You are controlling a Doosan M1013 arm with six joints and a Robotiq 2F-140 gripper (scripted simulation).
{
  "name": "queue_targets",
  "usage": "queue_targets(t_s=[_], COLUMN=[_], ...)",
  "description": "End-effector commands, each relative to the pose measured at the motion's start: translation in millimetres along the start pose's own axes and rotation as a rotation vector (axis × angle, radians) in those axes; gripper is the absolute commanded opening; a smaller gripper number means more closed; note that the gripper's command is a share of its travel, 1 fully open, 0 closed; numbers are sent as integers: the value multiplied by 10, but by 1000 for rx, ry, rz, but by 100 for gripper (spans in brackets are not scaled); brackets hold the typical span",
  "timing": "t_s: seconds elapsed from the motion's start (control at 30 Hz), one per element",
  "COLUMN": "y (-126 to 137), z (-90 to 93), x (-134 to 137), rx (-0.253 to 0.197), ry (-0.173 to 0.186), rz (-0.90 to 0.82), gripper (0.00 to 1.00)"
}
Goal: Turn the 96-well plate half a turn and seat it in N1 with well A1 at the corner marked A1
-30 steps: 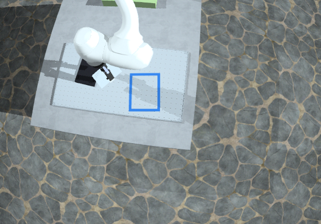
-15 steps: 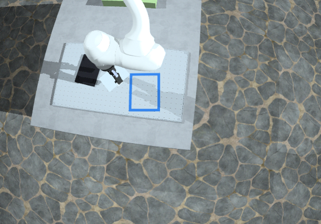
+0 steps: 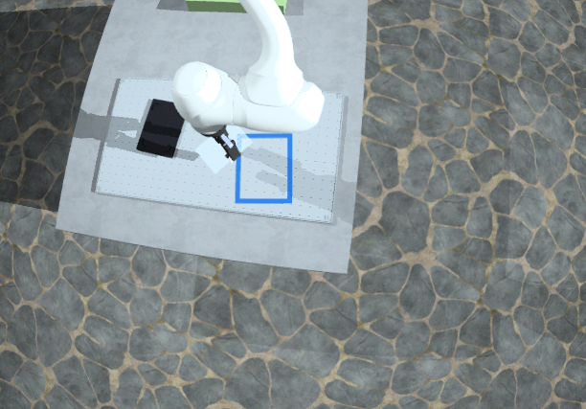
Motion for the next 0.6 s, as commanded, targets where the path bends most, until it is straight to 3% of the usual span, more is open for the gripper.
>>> queue_targets(t_s=[0.0, 0.57], y=[34, 234], z=[2, 20], x=[-78, -536], rx=[0, 0], ry=[0, 0], rz=[0, 0], gripper=[0, 0])
Point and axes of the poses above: the point where the finger pads meet when closed, its own z axis out along the fingers, its own x axis across the jaws, y = z × x, the point moved 3 cm from there along -z, back along the fingers, and after that the axes turned 3 degrees about -z, right-handed, at the moved point
